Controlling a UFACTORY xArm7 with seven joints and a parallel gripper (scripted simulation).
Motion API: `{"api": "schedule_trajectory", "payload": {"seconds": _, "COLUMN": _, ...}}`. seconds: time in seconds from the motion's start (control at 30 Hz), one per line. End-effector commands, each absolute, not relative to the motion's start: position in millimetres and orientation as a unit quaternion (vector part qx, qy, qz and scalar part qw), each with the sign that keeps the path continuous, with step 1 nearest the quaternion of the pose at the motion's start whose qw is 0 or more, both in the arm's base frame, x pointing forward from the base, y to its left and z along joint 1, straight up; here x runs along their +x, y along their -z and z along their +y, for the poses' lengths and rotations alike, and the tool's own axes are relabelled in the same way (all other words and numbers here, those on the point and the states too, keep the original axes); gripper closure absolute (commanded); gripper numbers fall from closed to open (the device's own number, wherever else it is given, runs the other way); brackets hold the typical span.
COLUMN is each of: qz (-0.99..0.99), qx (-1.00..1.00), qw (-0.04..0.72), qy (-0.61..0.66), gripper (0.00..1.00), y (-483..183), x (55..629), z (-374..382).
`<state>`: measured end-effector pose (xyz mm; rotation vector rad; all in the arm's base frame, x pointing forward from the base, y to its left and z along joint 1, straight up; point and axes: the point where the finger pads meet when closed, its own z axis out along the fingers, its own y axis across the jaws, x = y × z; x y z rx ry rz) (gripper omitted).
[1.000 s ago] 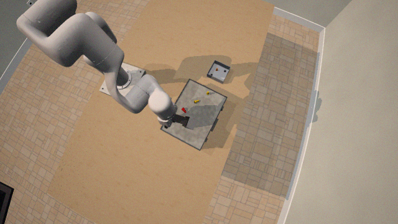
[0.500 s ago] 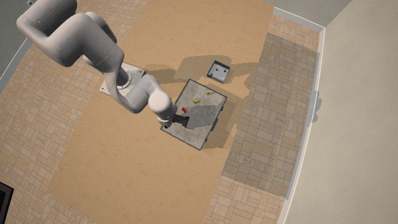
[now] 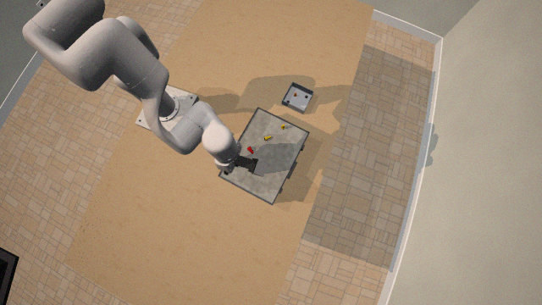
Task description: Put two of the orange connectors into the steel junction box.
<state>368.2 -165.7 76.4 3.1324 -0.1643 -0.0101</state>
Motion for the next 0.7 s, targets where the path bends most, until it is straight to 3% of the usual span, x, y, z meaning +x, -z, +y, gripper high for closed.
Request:
{"api": "schedule_trajectory", "payload": {"seconds": 0.0, "qz": -0.052, "qx": 0.999, "qw": 0.003, "qy": 0.002, "gripper": 0.98, "y": -78.2, "x": 369.3, "z": -166.1}}
{"api": "schedule_trajectory", "payload": {"seconds": 0.67, "qz": -0.052, "qx": 0.999, "qw": 0.003, "qy": 0.002, "gripper": 0.98, "y": -142.0, "x": 369.5, "z": -165.7}}
